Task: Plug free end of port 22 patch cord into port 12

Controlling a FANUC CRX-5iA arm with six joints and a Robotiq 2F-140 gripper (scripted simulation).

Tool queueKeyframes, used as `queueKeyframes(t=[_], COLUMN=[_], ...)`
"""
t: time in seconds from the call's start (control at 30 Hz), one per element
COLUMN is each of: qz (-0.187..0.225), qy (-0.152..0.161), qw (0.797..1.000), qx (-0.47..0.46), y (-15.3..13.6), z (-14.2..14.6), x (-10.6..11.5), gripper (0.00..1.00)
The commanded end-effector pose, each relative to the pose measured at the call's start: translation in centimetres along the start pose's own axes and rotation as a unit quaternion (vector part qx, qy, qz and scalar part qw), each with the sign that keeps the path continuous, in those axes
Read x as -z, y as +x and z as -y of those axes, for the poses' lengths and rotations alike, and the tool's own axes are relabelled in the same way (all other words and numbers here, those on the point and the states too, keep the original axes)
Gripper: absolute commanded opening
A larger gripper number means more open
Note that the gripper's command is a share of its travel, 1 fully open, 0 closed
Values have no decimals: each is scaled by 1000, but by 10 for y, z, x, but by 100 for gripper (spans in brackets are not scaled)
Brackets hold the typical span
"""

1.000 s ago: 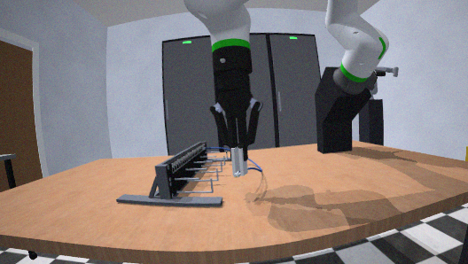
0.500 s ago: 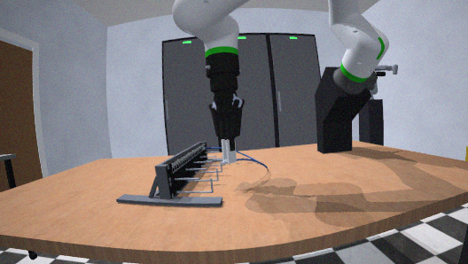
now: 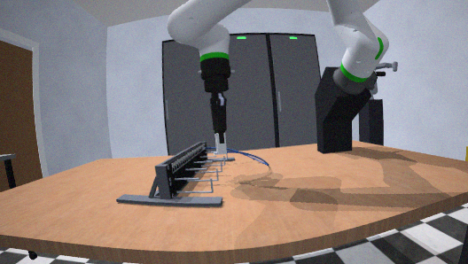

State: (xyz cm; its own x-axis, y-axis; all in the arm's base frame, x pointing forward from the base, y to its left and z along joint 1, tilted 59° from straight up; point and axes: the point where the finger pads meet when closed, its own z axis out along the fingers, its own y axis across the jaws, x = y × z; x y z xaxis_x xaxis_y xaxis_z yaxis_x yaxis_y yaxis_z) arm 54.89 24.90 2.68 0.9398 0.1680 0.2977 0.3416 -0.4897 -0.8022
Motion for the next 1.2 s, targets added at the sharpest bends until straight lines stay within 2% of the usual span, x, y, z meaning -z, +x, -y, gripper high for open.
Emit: queueKeyframes(t=[0.0, 0.53, 1.17], qz=[2, 3, 3], qy=[0, 1, 1], qw=[999, 987, 983], qx=[-38, -162, -182], y=[1, 3, 3], z=[-15, -63, -71], x=[2, 10, 12], gripper=[0, 0, 0])
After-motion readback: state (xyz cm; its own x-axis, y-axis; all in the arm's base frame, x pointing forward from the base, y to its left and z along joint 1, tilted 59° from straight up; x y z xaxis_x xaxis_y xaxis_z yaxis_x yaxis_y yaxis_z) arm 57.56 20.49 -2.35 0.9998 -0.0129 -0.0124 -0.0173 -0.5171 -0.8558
